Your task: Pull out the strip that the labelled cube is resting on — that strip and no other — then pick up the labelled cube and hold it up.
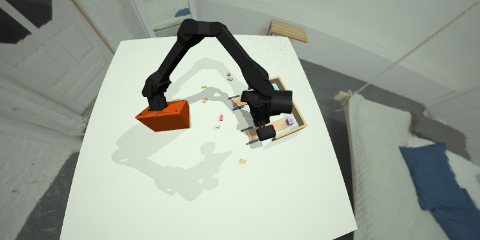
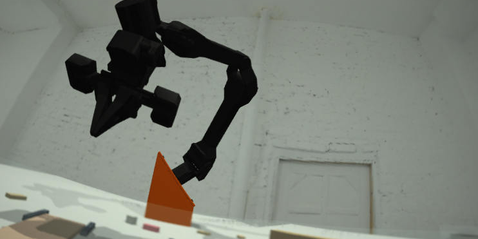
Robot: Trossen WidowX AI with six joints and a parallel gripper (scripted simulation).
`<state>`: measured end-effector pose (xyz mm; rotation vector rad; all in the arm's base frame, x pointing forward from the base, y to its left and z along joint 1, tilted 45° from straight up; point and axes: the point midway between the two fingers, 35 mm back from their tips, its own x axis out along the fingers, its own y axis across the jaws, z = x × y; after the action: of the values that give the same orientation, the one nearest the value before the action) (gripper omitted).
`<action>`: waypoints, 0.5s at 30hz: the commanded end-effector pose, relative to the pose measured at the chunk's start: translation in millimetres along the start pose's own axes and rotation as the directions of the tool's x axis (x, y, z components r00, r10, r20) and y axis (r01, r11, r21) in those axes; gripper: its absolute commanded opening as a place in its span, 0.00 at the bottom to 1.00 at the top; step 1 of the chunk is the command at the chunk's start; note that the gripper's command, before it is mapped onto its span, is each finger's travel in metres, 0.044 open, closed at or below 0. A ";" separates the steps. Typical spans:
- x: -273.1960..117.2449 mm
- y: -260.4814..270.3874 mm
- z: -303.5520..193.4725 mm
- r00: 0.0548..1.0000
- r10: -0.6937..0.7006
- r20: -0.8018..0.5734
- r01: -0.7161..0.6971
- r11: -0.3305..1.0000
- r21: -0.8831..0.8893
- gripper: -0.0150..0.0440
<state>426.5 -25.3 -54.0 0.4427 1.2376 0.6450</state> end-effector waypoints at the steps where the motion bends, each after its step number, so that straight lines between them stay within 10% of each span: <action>1: 35.3 -12.2 -10.7 0.972 0.068 -0.225 -0.086 0.994 -0.071 0.25; 15: 44.6 -11.3 -18.5 0.955 0.092 -0.281 -0.120 0.989 -0.085 0.25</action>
<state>417.9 -6.2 -96.7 0.3572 1.4397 0.8698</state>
